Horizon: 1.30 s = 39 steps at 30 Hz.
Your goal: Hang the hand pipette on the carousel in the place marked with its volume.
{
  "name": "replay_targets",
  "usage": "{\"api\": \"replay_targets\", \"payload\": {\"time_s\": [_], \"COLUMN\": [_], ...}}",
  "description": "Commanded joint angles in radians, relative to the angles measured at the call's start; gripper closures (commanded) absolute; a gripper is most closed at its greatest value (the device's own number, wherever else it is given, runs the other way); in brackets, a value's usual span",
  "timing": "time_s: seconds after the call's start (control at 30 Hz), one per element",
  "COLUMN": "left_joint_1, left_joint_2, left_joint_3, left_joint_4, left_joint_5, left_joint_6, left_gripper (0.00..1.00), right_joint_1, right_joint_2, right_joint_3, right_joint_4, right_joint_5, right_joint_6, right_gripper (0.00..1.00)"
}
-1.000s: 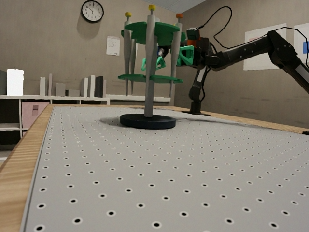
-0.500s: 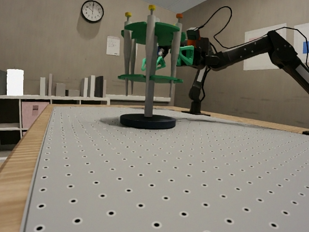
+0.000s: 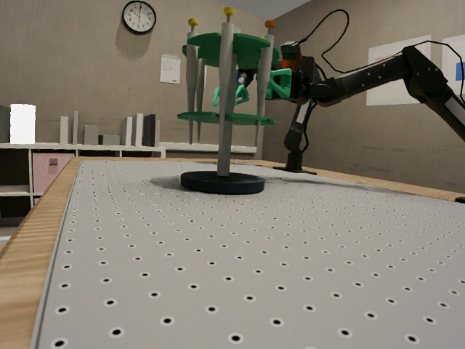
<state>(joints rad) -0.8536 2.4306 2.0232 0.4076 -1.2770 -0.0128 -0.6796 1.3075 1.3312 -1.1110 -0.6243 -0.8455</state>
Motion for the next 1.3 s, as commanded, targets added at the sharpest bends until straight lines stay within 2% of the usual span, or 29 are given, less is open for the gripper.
{"api": "replay_targets", "payload": {"time_s": [0.0,0.1,0.2,1.27], "left_joint_1": [0.01,0.014,0.013,0.013], "left_joint_2": [-0.031,0.01,-0.023,-0.023], "left_joint_3": [0.025,0.035,0.033,0.033], "left_joint_4": [0.026,0.024,0.006,0.006], "left_joint_5": [0.0,0.005,0.002,0.002], "left_joint_6": [0.001,0.001,0.008,0.008], "left_gripper": [0.88,0.88,0.88,0.88], "right_joint_1": [-0.011,-0.011,-0.011,-0.011], "right_joint_2": [0.01,0.01,0.01,0.01], "right_joint_3": [0.01,0.01,0.01,0.01], "right_joint_4": [0.009,0.009,0.009,0.009], "right_joint_5": [-0.023,-0.023,-0.023,-0.023], "right_joint_6": [-0.011,-0.011,-0.011,-0.011], "right_gripper": [0.0,0.0,0.0,0.0]}}
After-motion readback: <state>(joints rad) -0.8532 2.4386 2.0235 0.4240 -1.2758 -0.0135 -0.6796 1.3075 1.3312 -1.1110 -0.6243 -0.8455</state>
